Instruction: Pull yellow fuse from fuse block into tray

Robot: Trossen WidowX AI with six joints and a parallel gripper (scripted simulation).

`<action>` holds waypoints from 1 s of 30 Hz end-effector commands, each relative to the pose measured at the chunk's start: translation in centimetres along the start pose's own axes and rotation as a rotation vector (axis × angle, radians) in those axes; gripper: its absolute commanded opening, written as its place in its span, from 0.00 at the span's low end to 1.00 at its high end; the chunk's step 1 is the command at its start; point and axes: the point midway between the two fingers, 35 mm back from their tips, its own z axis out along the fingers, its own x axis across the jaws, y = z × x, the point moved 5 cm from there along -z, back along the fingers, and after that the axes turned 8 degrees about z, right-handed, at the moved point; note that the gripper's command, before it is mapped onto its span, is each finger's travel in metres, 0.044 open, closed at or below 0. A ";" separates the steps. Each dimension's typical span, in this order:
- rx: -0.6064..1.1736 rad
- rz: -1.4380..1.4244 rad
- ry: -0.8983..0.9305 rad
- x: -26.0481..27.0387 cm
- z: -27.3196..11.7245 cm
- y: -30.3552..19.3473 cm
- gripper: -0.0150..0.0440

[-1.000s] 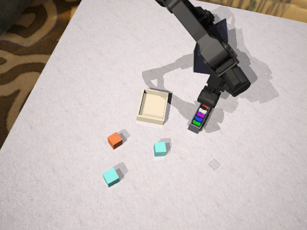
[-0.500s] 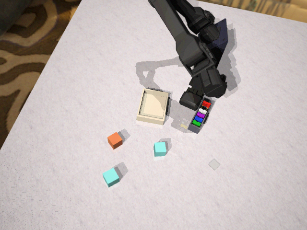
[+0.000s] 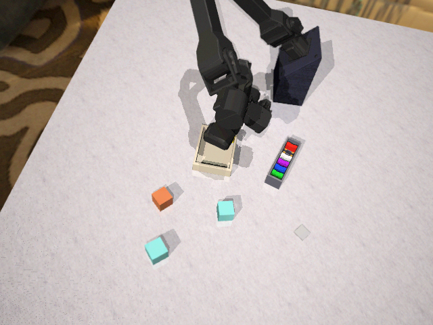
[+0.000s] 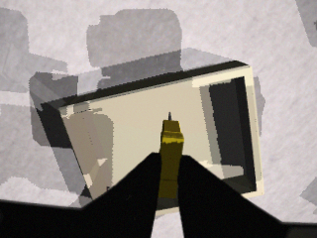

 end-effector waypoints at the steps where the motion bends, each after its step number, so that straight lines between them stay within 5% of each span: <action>1: 0.015 0.004 -0.009 -0.8 -0.2 -2.7 0.25; 30: 0.016 0.004 -0.010 -0.9 3.2 -2.7 0.25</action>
